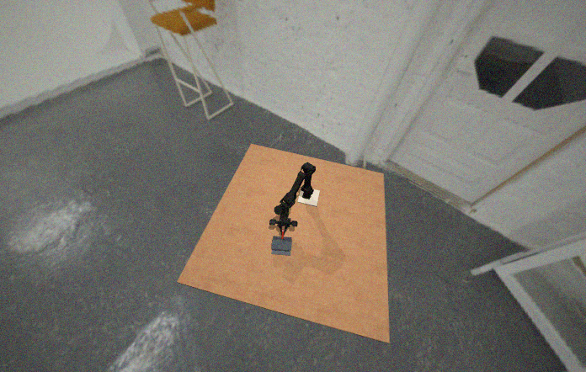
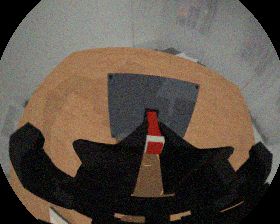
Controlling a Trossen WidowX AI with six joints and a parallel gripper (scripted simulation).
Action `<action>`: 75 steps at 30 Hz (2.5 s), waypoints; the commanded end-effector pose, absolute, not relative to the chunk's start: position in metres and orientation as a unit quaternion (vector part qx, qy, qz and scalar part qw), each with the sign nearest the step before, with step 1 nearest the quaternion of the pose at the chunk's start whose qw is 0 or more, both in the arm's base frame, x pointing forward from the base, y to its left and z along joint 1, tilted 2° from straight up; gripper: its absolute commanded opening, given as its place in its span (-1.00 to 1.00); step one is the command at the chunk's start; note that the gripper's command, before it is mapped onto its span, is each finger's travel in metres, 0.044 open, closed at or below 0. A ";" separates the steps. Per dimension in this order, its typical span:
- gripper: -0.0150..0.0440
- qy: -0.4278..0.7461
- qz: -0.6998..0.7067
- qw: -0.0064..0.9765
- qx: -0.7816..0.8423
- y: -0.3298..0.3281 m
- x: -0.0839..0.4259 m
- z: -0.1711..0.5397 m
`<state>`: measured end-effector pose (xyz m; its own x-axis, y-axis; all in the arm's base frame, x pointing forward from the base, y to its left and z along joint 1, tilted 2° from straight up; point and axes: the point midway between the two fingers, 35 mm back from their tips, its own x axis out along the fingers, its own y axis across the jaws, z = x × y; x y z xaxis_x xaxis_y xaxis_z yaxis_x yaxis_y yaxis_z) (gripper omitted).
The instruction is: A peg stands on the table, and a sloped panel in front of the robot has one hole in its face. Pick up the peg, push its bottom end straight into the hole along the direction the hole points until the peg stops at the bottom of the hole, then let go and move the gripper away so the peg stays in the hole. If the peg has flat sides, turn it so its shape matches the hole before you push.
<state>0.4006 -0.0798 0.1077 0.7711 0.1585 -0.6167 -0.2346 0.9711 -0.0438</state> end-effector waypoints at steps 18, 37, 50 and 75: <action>-0.49 0.319 0.101 0.941 -0.059 -0.080 0.410 0.106; 0.22 0.322 0.105 0.939 -0.059 -0.079 0.407 0.104; 1.00 0.322 0.104 0.939 -0.059 -0.081 0.401 0.110; 1.00 0.322 0.102 0.939 -0.060 -0.090 0.375 0.133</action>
